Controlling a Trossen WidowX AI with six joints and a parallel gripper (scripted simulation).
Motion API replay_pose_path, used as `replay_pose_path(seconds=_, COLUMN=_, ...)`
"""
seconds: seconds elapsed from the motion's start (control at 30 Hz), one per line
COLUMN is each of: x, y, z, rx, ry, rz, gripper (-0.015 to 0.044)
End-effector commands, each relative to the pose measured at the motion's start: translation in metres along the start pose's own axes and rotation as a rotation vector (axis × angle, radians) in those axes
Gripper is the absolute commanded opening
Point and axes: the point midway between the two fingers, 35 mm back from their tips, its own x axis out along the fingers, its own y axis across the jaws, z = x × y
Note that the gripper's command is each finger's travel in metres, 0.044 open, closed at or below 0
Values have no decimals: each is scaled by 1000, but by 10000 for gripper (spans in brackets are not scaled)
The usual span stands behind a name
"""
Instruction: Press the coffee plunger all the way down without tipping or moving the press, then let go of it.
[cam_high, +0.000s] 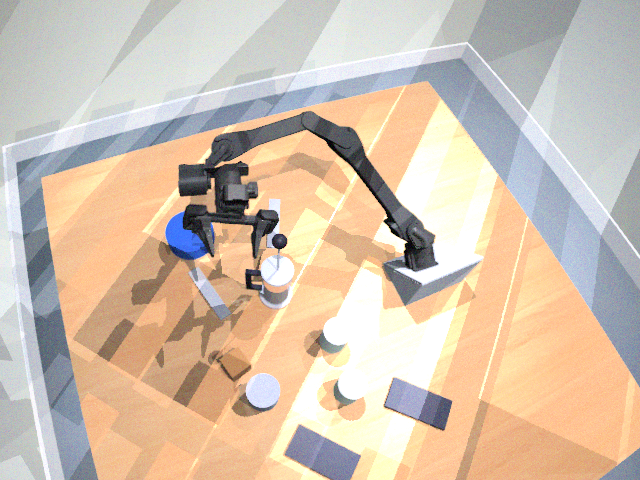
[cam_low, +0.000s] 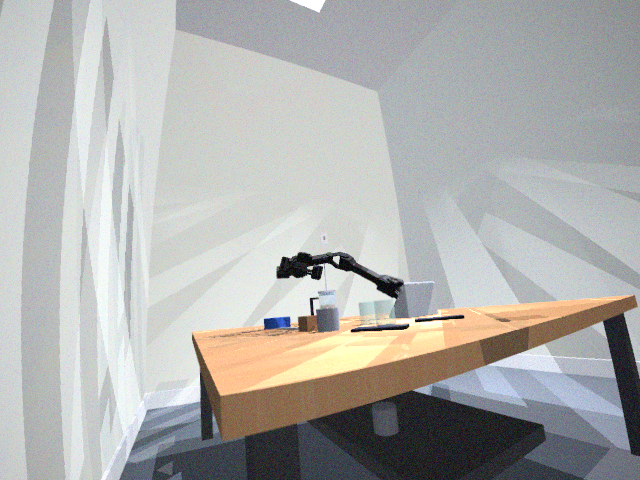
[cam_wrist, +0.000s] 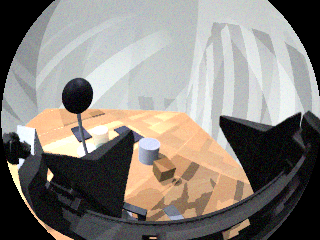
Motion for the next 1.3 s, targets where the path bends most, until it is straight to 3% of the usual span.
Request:
replay_pose_path(seconds=0.0, x=0, y=0, z=0, rx=3, ry=2, rz=-1, gripper=426)
replay_pose_path(seconds=0.27, x=0, y=-5, z=3, rx=133, ry=155, rz=-46, gripper=440)
replay_pose_path(seconds=0.47, x=-7, y=-19, z=16, rx=386, ry=334, rz=-244, gripper=440)
replay_pose_path(seconds=0.63, x=-9, y=-24, z=31, rx=352, ry=329, rz=-271, gripper=440)
replay_pose_path(seconds=0.8, x=-2, y=-25, z=68, rx=372, ry=302, rz=-316, gripper=440)
replay_pose_path(seconds=0.93, x=24, y=-2, z=70, rx=531, ry=471, rz=-346, gripper=440)
replay_pose_path(seconds=1.1, x=47, y=37, z=80, rx=710, ry=736, rz=-558, gripper=440)
replay_pose_path(seconds=1.27, x=44, y=71, z=105, rx=759, ry=852, rz=-945, gripper=440)
